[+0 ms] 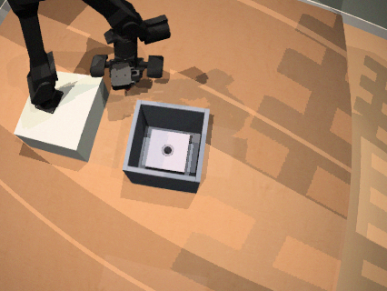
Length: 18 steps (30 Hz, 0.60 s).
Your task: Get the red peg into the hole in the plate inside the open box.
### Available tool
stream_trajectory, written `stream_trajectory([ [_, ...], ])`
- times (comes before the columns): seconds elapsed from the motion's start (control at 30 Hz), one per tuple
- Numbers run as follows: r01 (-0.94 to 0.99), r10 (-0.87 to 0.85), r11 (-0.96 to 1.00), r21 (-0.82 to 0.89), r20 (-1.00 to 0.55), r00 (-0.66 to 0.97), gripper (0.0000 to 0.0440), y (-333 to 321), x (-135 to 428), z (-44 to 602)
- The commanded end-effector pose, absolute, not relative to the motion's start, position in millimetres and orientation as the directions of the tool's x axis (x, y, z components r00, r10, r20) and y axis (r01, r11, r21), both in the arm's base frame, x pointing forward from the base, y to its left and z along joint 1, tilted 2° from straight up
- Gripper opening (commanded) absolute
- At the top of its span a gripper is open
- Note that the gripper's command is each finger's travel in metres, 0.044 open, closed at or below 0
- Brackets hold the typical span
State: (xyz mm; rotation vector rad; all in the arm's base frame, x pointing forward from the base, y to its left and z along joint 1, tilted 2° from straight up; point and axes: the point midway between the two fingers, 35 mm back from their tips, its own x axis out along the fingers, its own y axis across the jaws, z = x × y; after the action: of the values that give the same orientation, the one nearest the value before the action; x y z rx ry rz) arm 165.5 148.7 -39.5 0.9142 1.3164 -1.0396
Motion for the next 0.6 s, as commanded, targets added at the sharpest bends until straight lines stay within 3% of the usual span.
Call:
stream_trajectory([
  [0.0, 0.955, -0.051, 0.296, -0.024, -0.999, -0.009, 0.0012, 155, 171, -35],
  [0.57, 0.958, 0.046, 0.267, 0.109, -0.994, 0.100, 0.0000, 180, 203, 3],
])
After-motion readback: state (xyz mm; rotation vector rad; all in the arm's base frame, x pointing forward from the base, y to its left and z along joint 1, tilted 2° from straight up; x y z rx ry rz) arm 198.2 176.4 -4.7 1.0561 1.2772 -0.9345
